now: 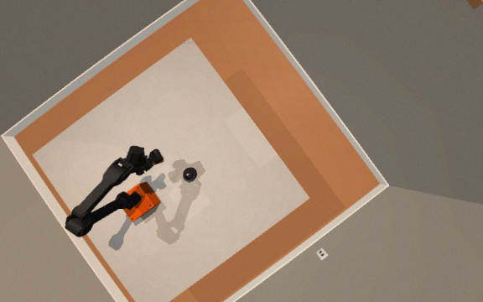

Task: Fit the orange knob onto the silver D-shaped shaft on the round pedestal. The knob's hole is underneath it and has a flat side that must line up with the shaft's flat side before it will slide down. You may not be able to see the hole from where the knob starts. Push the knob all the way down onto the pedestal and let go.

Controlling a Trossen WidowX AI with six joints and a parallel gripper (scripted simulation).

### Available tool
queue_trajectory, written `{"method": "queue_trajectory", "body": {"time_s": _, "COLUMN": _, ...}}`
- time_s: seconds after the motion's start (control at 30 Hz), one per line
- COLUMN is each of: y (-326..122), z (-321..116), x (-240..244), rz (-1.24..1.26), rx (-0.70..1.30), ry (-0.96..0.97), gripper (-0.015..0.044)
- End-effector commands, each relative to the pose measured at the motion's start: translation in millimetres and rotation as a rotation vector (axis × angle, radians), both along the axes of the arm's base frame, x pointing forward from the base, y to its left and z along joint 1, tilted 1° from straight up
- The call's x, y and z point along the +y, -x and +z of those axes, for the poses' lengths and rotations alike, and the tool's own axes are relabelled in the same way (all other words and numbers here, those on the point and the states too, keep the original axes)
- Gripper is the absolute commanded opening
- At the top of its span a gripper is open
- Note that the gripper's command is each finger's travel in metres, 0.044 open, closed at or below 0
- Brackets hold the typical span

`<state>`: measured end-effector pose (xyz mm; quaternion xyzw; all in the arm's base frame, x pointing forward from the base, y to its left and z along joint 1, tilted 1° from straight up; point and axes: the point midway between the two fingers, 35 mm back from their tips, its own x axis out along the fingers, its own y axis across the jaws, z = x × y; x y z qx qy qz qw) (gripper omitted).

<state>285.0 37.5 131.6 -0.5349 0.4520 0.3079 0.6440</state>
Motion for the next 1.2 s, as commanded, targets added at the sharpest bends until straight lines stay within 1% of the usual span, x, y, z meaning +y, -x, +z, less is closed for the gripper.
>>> {"method": "queue_trajectory", "body": {"time_s": 0.0, "y": 4, "z": 6, "x": 3, "rz": -0.005, "rx": -0.065, "ry": 0.02, "gripper": 0.0}}
{"method": "queue_trajectory", "body": {"time_s": 0.73, "y": 31, "z": 51, "x": 28, "rz": -0.021, "rx": -0.526, "ry": 0.126, "gripper": 0.0}}
{"method": "queue_trajectory", "body": {"time_s": 1.17, "y": 33, "z": 50, "x": 29, "rz": -0.024, "rx": -0.601, "ry": 0.143, "gripper": 0.0}}
